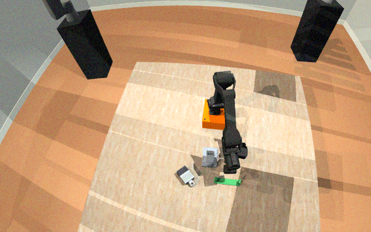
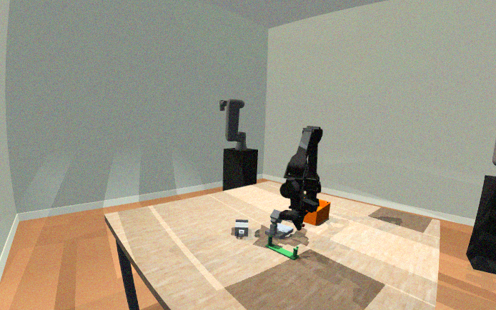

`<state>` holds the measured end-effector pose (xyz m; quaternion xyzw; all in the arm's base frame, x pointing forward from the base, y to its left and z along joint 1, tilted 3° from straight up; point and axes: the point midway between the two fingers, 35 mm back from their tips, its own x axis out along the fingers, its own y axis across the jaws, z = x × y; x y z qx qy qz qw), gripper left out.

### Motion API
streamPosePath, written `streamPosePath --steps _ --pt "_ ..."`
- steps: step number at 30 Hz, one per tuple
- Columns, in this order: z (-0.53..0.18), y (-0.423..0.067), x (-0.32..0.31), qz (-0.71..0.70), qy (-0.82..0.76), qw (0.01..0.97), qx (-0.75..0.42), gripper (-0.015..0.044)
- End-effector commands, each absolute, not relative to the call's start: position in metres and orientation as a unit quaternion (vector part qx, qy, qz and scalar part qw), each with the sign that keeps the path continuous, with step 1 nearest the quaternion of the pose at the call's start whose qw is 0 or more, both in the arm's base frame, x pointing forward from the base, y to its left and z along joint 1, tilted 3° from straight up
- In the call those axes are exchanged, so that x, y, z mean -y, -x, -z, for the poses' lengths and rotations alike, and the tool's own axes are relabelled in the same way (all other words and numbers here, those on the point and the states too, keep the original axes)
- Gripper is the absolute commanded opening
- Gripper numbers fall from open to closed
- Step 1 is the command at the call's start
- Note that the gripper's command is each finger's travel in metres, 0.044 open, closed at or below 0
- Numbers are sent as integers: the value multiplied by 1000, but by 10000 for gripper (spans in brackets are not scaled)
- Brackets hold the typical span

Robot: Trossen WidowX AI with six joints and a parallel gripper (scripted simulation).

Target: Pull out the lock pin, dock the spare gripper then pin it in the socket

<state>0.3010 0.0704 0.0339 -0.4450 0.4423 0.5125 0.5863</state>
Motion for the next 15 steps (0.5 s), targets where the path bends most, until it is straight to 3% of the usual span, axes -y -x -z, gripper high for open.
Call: streamPosePath --steps 1,15 --pt "-37 -302 -74 -513 442 589 -441 0" --pt "-37 -302 -84 -512 443 589 -441 0"
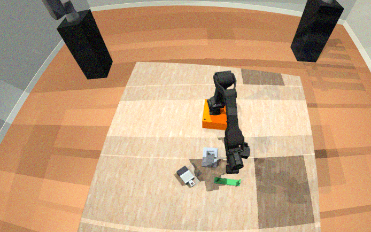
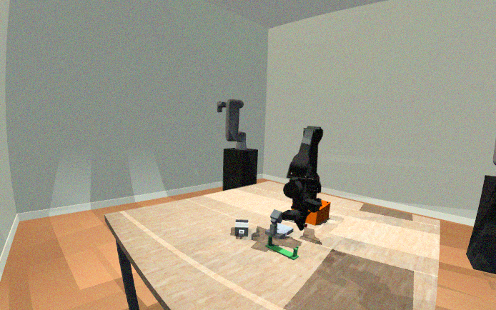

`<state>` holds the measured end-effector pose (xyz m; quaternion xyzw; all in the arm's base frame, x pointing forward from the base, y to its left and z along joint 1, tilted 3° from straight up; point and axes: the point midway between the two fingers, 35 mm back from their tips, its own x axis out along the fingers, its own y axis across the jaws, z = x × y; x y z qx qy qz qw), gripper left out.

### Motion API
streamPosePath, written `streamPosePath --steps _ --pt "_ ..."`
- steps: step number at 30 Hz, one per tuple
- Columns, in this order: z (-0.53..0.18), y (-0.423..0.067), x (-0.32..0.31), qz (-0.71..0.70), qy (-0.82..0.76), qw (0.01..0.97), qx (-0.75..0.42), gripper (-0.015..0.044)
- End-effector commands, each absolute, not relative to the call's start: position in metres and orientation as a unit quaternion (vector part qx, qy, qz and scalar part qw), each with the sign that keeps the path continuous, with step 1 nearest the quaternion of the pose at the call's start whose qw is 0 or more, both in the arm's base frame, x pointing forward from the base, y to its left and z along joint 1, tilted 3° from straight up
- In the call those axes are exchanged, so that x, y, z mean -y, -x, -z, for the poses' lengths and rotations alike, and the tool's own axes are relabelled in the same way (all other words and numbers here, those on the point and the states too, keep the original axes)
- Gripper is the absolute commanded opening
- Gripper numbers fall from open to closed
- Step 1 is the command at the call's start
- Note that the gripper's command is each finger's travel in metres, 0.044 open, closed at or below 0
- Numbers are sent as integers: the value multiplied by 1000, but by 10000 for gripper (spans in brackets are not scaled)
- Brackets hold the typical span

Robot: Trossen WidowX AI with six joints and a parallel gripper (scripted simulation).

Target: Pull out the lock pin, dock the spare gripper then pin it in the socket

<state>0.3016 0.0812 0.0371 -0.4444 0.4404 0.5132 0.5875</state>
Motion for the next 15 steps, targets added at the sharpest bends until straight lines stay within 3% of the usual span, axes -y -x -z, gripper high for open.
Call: streamPosePath --steps 1,15 --pt "-37 -302 -85 -512 443 589 -441 0" --pt "-38 -304 -96 -512 442 587 -444 0"
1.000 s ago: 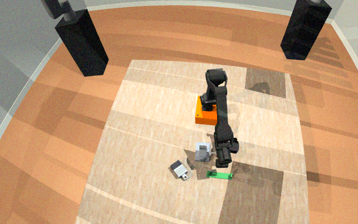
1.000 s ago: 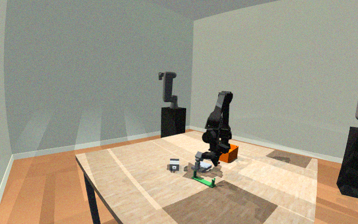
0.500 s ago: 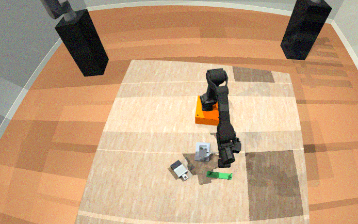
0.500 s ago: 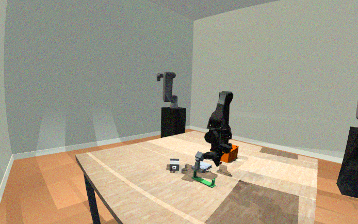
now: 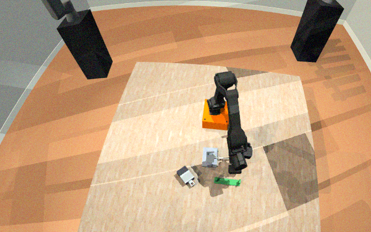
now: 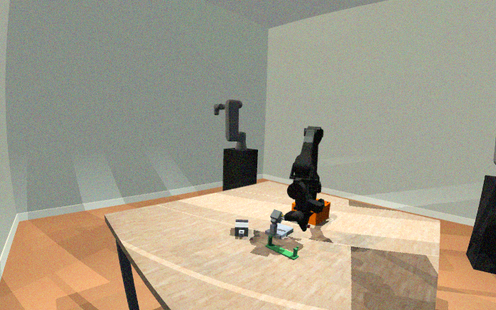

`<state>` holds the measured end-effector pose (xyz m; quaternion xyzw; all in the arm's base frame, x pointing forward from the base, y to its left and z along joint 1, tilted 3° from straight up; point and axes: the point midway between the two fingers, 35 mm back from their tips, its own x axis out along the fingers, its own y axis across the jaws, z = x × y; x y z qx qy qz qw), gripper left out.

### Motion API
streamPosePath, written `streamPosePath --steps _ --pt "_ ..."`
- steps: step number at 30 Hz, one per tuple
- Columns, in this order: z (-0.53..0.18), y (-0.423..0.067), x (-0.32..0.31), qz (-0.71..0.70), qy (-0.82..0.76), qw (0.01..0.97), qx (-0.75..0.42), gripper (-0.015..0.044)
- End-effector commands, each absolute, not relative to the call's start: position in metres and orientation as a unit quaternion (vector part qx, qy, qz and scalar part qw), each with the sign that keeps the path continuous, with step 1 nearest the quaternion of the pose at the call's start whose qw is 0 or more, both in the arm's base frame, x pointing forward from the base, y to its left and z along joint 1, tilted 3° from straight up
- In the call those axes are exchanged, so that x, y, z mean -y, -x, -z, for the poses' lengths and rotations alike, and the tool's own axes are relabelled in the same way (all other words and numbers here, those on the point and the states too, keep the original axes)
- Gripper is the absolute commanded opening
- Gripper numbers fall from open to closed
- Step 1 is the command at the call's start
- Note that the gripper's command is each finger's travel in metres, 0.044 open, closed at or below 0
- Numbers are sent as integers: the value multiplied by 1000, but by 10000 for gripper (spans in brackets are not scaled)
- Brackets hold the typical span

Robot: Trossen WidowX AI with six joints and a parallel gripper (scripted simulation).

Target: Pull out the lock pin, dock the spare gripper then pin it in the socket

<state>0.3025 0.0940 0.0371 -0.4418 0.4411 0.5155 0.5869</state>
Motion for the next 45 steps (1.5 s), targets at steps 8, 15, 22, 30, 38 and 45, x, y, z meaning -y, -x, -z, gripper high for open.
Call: streamPosePath --steps 8,15,22,30,38,45 --pt "-38 -304 -103 -513 442 587 -445 0" --pt "-39 -305 -109 -513 442 586 -445 0" --pt "-41 -306 -115 -513 441 585 -447 0" --pt "-43 -306 -122 -514 440 584 -448 0" --pt "-45 -306 -129 -514 439 583 -450 0" --pt "-47 -307 -135 -515 439 582 -451 0"
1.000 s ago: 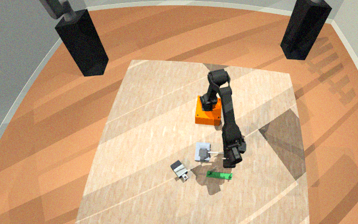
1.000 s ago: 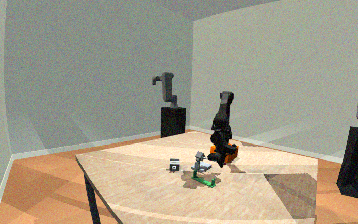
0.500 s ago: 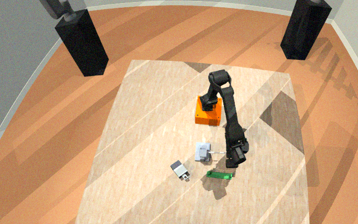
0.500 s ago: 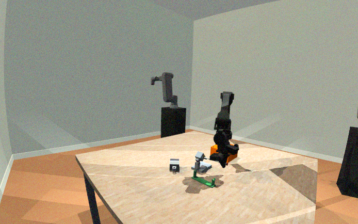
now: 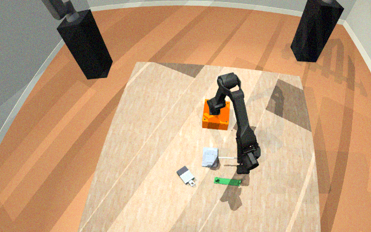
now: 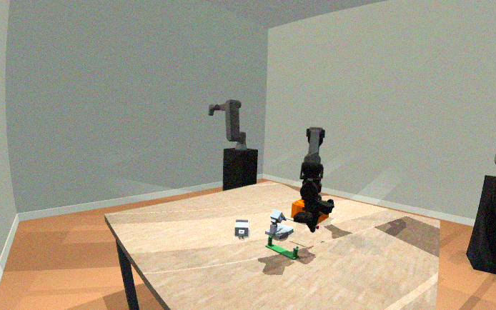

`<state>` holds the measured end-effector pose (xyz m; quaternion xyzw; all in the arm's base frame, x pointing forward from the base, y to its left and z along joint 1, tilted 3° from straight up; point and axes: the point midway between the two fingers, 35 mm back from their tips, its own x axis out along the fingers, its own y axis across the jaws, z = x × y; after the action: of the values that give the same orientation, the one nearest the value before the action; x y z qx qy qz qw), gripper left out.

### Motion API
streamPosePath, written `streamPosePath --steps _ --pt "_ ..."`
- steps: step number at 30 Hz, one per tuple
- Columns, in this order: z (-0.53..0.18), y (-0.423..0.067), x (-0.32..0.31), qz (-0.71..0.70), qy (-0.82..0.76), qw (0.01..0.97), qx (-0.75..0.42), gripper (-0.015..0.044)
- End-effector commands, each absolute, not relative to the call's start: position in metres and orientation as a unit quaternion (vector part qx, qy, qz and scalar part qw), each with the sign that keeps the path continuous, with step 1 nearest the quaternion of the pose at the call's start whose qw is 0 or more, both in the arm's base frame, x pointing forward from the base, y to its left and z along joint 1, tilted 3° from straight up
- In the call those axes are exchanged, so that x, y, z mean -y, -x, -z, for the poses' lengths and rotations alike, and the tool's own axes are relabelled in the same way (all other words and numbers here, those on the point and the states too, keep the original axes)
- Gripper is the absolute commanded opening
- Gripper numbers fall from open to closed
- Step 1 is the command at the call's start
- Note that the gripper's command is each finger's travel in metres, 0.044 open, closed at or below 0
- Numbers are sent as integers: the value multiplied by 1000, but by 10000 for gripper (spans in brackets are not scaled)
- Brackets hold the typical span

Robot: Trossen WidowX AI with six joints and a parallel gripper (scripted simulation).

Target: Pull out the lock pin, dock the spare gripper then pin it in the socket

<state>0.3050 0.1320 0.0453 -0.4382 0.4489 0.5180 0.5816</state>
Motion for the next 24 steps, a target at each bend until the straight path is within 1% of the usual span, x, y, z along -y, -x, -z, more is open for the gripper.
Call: streamPosePath --steps 1,16,24 --pt "-47 -307 -135 -515 439 582 -451 0" --pt "-68 -300 -132 -521 436 576 -455 0" --pt "-62 -302 -133 -521 435 575 -457 0"
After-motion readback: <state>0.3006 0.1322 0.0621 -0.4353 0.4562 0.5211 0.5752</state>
